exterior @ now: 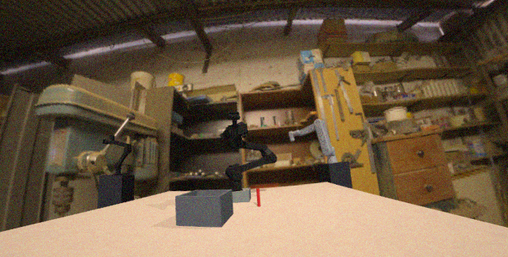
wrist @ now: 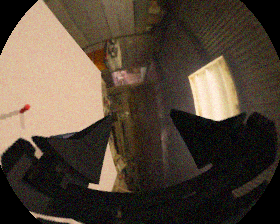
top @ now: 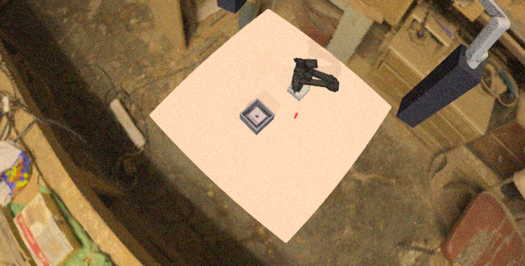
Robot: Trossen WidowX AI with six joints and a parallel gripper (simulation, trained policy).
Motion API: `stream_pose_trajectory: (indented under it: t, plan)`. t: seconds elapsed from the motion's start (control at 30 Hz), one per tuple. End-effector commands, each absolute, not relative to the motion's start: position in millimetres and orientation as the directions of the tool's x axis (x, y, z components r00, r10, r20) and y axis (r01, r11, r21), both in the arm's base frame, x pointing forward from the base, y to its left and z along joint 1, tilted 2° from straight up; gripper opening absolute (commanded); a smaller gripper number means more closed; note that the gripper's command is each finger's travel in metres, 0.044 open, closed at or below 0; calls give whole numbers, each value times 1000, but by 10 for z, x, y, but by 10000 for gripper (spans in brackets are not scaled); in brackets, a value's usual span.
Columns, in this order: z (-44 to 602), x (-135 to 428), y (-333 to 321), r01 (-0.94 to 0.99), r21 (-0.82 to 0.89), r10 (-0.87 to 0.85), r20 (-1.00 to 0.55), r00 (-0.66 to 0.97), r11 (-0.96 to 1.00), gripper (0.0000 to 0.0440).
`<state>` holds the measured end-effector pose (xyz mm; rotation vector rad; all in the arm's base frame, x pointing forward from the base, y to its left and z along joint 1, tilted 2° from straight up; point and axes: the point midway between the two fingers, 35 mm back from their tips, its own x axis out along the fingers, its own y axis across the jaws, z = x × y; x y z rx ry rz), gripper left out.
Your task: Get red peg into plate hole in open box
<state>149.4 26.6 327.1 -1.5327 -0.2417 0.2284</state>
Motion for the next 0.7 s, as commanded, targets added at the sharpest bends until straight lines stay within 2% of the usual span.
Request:
stream_pose_trajectory:
  t: [0.0, 0.1, 0.37, 0.67]
  plan:
    - [3319, 1493, 274, 20, -999, 300, 30, 953, 36, 417]
    - [3477, 1497, 283, 64, -991, 321, 99, 942, 118, 440]
    - [3755, 1542, 211, 97, -921, 338, 234, 912, 376, 440]
    - [3938, 1665, 69, 55, -767, 310, 323, 894, 639, 440]
